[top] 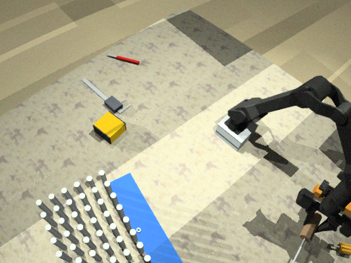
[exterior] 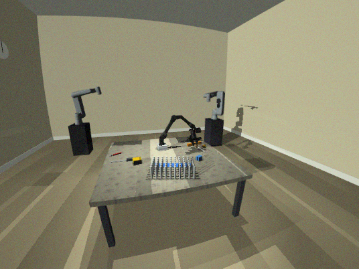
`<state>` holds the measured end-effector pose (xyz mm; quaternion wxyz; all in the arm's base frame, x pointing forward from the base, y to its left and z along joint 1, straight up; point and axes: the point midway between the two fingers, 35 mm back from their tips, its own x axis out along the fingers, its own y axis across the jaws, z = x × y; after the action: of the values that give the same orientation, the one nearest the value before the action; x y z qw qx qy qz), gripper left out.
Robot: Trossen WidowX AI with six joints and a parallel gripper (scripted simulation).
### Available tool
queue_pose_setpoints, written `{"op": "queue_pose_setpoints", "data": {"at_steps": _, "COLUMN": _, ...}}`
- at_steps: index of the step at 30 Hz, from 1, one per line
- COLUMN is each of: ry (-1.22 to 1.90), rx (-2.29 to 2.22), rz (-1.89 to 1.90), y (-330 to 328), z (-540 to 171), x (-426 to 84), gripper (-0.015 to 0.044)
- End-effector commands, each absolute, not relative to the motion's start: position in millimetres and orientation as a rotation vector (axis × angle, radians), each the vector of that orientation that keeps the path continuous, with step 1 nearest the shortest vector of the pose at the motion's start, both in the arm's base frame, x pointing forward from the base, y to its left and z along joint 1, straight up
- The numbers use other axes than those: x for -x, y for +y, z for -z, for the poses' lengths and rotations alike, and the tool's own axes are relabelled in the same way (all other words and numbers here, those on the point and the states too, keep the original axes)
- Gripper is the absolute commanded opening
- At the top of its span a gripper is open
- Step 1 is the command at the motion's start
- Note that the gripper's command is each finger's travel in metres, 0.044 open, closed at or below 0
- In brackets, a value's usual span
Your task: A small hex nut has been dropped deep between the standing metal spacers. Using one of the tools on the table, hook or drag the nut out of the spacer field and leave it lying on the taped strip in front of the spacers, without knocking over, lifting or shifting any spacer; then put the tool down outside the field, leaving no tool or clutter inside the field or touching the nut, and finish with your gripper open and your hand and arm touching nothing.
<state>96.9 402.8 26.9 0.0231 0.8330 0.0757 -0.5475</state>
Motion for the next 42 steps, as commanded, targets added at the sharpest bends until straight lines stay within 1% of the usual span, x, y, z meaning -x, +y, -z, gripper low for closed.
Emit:
{"op": "queue_pose_setpoints", "data": {"at_steps": 1, "ry": 0.223, "rx": -2.587, "rz": 1.686, "y": 401, "z": -22, "x": -98, "gripper": 0.0}}
{"op": "queue_pose_setpoints", "data": {"at_steps": 32, "ry": 0.223, "rx": -2.586, "rz": 1.686, "y": 395, "z": 6, "x": -97, "gripper": 0.0}}
{"op": "queue_pose_setpoints", "data": {"at_steps": 42, "ry": 0.234, "rx": -2.578, "rz": 1.695, "y": 397, "z": 3, "x": -96, "gripper": 0.0263}}
